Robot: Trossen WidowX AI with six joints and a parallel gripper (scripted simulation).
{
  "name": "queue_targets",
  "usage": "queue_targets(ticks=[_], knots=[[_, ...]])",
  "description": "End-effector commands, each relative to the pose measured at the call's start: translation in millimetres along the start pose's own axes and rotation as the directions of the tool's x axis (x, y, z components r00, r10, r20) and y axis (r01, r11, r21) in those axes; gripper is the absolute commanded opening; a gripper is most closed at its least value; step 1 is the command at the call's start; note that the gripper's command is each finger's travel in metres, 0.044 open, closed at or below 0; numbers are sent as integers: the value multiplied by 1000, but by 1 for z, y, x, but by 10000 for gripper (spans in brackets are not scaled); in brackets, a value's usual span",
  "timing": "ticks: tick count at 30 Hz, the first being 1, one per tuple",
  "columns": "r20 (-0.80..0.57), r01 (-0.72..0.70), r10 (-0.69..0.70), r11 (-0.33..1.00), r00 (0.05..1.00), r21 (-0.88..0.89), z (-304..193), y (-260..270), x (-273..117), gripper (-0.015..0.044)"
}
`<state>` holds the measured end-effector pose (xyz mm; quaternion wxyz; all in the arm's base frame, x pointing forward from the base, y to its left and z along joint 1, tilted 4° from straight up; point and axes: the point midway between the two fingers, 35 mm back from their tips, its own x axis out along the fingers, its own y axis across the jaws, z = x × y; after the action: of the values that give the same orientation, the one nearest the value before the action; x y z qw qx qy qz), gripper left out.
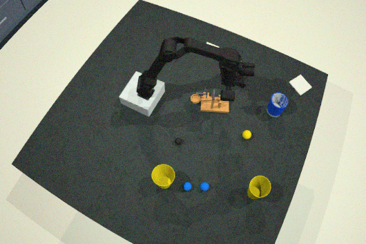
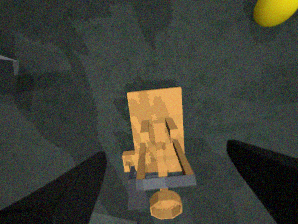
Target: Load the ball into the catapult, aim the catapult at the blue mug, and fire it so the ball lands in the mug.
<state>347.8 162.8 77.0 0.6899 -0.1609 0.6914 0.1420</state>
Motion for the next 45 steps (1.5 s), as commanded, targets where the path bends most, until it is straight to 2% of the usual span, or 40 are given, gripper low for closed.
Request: queue_targets(ticks=[1, 5, 10, 45], knots=[[-24, 0, 0, 1000, 1000, -1, -2, 0, 9, 440], [-25, -3, 3, 1000, 1000, -3, -7, 0, 3, 440], [-25, -3, 3, 1000, 1000, -3, -8, 0, 48, 440], [-25, -3, 3, 1000, 1000, -3, -9, 0, 97, 440]])
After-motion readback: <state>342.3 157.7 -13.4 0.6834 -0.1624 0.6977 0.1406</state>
